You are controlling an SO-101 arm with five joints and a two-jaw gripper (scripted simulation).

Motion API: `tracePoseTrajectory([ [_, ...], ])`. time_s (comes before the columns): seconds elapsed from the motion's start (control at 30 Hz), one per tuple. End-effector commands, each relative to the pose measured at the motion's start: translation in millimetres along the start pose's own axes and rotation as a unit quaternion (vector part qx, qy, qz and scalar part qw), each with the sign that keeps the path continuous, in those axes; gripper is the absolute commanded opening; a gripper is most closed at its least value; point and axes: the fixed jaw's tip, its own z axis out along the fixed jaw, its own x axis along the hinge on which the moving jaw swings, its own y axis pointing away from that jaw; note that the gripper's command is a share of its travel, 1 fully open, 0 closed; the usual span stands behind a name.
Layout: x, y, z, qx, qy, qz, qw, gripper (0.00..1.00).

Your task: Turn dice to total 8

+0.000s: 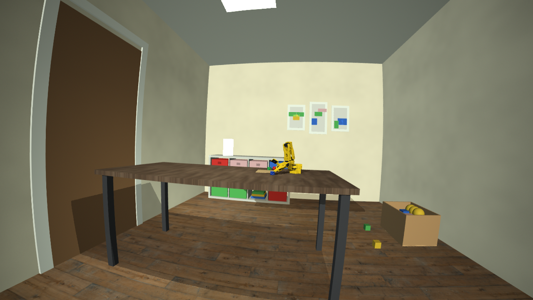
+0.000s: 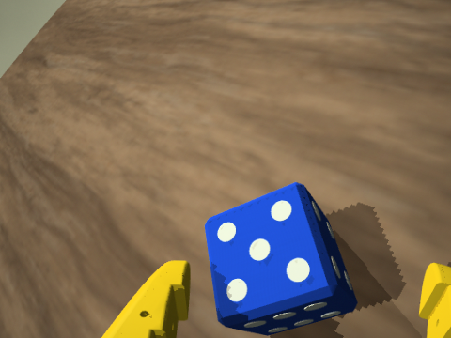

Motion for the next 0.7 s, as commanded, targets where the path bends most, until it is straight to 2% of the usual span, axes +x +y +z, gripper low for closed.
tracePoseTrajectory([
  [0.0,-5.9,5.9,-11.9,-0.015,-0.006,0.139,0.990,0.33],
  [0.27,-1.3,3.7,-4.3,-0.010,-0.001,0.139,0.990,0.33],
  [0.67,12.3,-2.3,19.8,0.015,0.026,0.185,0.982,0.33],
])
